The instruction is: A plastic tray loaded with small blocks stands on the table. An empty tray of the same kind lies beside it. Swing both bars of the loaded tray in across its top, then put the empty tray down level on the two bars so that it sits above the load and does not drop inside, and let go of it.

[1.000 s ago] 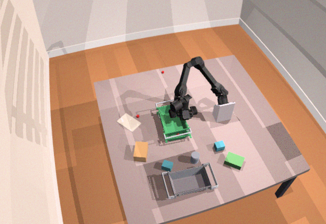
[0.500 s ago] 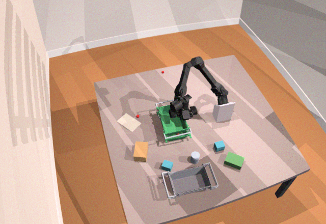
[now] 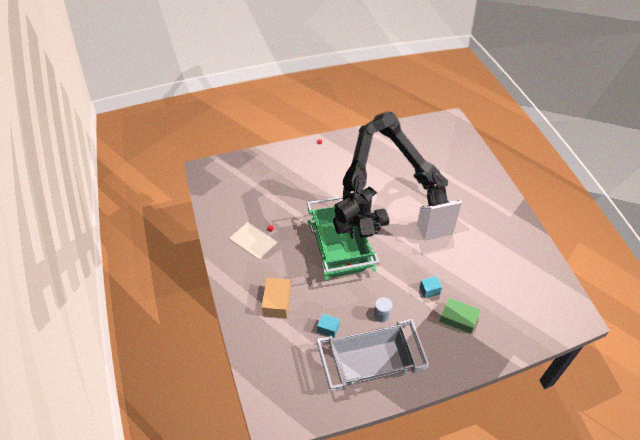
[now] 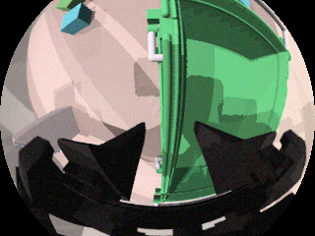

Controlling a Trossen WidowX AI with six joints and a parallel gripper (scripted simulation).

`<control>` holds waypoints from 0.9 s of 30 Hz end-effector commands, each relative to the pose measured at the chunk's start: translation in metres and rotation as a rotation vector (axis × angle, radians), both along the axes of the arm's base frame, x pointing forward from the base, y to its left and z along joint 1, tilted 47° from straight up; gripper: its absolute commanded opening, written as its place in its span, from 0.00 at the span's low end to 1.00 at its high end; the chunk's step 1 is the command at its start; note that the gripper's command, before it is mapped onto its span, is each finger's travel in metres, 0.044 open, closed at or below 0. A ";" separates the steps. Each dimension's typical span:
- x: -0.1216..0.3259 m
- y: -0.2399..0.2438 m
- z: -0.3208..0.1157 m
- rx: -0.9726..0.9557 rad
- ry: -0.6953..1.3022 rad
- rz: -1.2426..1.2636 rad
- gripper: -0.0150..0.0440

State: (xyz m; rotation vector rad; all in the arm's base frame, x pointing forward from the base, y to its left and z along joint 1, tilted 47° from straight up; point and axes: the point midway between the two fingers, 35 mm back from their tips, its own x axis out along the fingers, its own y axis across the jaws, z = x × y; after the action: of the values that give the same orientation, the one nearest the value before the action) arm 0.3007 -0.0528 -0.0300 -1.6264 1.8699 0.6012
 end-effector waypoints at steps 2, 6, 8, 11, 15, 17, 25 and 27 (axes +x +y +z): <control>-0.002 0.000 -0.001 0.003 0.009 0.003 0.85; -0.002 0.000 -0.001 0.003 0.009 0.003 0.95; -0.002 0.000 -0.001 0.003 0.009 0.003 1.00; 0.000 0.000 0.000 0.000 0.001 0.000 1.00; 0.000 0.001 0.001 0.000 0.001 0.000 1.00; 0.002 0.005 0.004 0.002 0.001 0.001 1.00; 0.010 0.042 0.036 0.010 0.004 0.004 1.00; 0.011 0.052 0.046 0.011 0.006 0.004 1.00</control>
State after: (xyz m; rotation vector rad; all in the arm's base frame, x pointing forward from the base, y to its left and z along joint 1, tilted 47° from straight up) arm 0.3079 -0.0189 -0.0005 -1.6309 1.8742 0.6215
